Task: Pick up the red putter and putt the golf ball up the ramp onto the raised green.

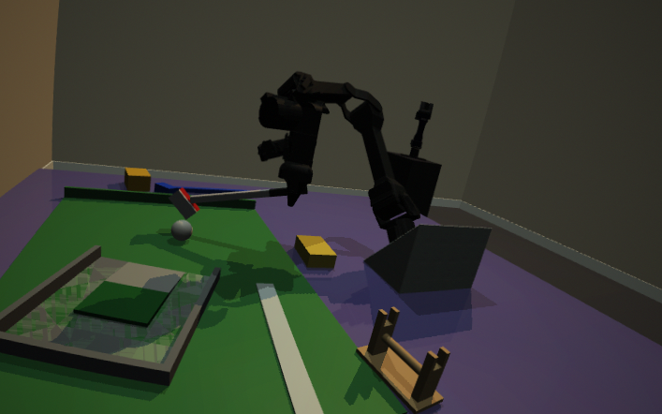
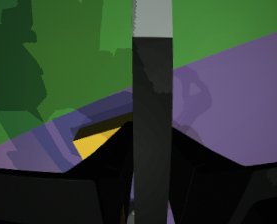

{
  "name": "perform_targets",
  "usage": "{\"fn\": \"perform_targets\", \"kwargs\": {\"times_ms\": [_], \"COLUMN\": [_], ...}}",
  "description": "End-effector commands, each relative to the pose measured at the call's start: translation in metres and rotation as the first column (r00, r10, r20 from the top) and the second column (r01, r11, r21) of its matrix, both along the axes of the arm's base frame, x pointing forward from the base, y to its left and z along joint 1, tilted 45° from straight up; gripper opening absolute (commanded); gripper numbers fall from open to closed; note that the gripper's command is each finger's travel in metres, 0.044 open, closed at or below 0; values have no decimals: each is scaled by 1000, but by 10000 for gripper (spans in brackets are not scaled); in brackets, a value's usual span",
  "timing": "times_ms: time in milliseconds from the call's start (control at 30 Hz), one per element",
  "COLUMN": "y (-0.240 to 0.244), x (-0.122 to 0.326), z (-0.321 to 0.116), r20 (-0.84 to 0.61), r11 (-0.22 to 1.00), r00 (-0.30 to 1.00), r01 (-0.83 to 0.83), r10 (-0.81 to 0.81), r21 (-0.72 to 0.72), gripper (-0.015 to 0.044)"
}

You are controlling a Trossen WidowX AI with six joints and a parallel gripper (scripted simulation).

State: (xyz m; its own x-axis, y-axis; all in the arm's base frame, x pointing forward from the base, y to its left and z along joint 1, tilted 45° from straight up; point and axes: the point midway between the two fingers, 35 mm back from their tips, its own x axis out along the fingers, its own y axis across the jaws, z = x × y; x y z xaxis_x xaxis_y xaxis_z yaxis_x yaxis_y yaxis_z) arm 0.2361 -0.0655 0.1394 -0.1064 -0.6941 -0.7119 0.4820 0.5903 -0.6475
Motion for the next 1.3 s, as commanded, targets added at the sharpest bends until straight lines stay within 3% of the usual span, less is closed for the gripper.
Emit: {"fn": "perform_targets", "kwargs": {"times_ms": [0, 500, 1267], "y": [-5, -20, -38], "x": [-1, -4, -18], "z": [-4, -19, 1], "r20": [0, 0, 0], "r11": [1000, 1000, 1000], "r00": [1000, 1000, 1000], "r01": [-6, -6, -6], "r10": [6, 6, 6], "r21": [-8, -9, -10], "gripper": [0, 0, 0]}}
